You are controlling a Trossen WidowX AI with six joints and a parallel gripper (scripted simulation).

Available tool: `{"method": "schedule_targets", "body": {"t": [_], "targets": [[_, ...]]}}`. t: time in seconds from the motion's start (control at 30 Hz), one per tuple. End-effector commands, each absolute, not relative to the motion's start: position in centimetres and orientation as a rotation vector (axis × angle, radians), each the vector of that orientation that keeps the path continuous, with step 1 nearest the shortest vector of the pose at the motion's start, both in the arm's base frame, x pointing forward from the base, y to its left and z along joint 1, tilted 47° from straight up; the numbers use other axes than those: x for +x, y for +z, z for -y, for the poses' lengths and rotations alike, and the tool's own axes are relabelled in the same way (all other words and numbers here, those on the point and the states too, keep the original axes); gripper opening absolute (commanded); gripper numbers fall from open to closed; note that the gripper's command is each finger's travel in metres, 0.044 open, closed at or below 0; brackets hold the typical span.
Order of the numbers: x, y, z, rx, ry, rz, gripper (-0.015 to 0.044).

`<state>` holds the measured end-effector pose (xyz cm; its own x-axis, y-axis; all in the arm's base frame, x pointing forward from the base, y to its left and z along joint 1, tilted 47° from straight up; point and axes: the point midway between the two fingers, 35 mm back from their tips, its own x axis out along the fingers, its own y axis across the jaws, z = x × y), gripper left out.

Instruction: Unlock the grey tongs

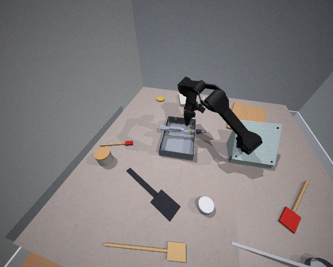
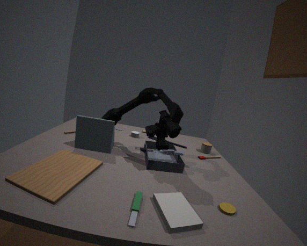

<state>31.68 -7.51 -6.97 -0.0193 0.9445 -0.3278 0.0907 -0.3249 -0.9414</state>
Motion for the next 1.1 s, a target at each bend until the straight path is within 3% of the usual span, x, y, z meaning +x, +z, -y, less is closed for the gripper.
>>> {"method": "schedule_targets", "body": {"t": [0.0, 1.07], "targets": [[31.6, -7.3, 6.7, -1.490, 1.432, 1.138, 0.0260], [31.4, -8.7, 1.6, -1.415, 1.419, 1.213, 0.0260]]}}
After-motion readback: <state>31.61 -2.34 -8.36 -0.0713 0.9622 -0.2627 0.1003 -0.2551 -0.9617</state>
